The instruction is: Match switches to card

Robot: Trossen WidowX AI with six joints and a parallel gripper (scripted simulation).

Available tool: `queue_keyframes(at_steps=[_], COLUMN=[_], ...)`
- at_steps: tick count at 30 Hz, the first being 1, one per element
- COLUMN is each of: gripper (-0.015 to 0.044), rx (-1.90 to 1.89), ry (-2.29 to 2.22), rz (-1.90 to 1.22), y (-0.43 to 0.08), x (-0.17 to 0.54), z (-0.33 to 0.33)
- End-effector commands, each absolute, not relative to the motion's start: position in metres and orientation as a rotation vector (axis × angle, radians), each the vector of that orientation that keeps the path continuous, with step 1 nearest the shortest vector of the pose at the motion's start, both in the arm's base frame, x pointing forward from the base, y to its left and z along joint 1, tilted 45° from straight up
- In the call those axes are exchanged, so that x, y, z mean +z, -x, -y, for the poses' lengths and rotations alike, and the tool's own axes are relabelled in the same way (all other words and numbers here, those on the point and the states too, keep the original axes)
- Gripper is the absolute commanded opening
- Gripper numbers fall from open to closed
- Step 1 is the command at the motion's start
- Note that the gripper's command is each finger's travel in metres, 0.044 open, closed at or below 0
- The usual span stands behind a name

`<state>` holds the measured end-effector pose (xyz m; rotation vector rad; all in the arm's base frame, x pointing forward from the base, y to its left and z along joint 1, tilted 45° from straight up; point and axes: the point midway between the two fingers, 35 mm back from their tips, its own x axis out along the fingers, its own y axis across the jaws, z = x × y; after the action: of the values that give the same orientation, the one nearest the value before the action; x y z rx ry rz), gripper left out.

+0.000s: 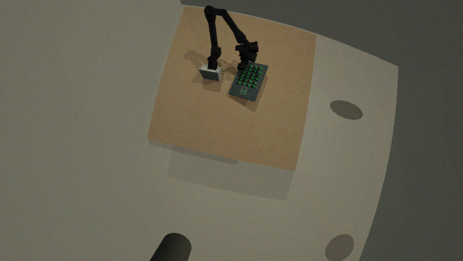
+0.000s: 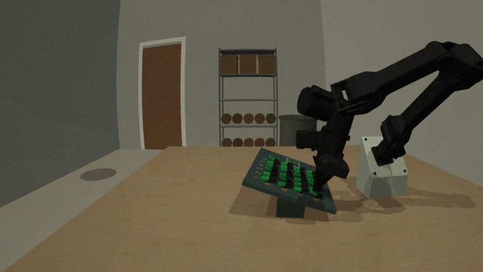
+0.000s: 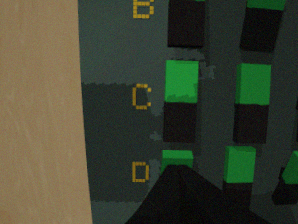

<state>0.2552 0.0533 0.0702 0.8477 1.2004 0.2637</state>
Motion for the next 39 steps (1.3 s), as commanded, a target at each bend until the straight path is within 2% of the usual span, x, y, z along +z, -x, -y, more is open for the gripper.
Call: queue_keyframes(at_steps=[1, 39], gripper=[0.0000, 0.0000], rx=[0.259, 0.259], ry=[-0.849, -0.849], rz=[-1.201, -1.201], y=[-0.2554, -0.2571], x=[0.0696, 0.0666], z=[-0.0530, -0.0555])
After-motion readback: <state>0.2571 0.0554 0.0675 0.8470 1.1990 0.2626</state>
